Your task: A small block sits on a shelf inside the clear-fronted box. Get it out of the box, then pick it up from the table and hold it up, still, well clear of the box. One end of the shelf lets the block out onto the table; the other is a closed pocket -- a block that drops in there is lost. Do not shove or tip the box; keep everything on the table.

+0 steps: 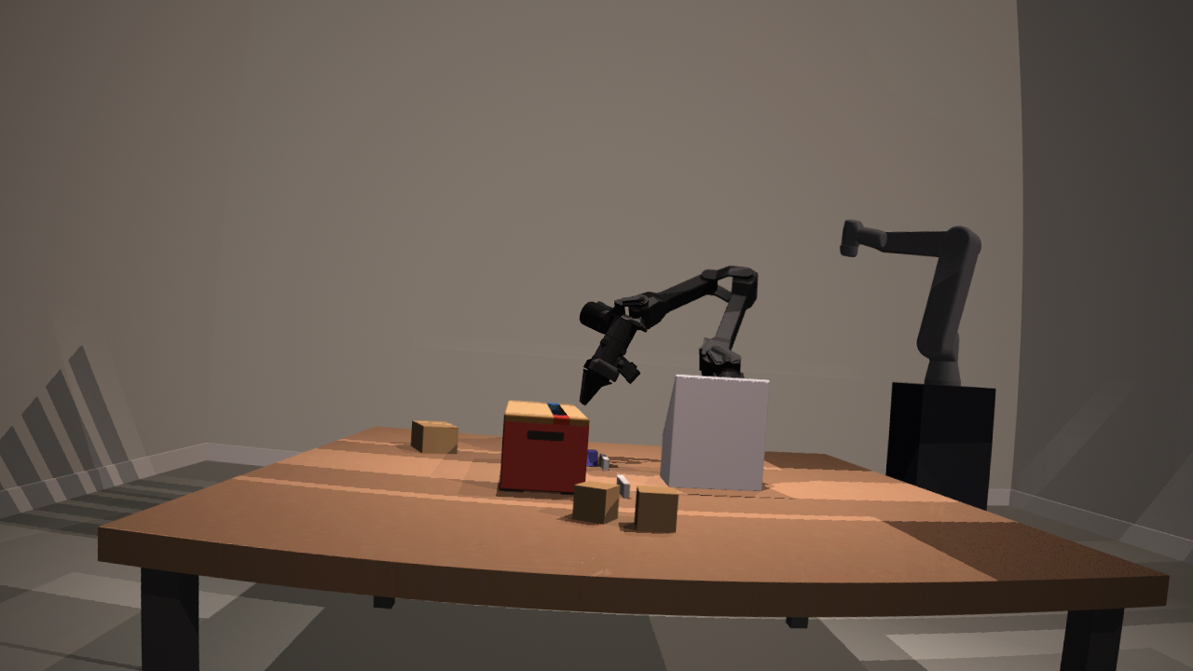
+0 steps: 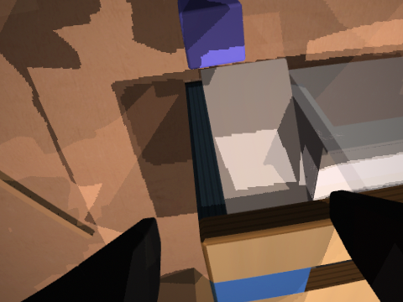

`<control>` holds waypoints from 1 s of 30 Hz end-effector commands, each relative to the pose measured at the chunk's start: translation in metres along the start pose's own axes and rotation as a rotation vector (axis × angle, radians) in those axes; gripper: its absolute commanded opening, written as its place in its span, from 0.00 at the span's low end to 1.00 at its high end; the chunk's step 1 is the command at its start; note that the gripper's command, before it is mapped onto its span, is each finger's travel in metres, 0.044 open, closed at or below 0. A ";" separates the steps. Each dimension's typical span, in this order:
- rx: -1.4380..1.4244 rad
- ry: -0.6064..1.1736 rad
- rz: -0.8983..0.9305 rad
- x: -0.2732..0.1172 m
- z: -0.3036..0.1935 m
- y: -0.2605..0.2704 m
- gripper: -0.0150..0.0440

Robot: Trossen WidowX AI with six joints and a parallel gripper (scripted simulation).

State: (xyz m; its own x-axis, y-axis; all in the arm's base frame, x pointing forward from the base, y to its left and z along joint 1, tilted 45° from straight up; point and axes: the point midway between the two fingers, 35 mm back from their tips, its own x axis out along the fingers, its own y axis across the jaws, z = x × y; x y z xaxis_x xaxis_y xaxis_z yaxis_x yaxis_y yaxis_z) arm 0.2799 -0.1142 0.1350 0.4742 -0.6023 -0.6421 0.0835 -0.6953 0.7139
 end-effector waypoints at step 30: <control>-0.014 -0.016 -0.002 0.084 0.047 -0.002 0.74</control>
State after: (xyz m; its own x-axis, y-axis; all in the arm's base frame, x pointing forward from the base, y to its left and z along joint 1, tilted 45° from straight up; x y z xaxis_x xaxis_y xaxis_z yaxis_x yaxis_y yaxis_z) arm 0.2797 -0.1780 0.0726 0.4646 -0.6098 -0.6421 0.0891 -0.6892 0.7190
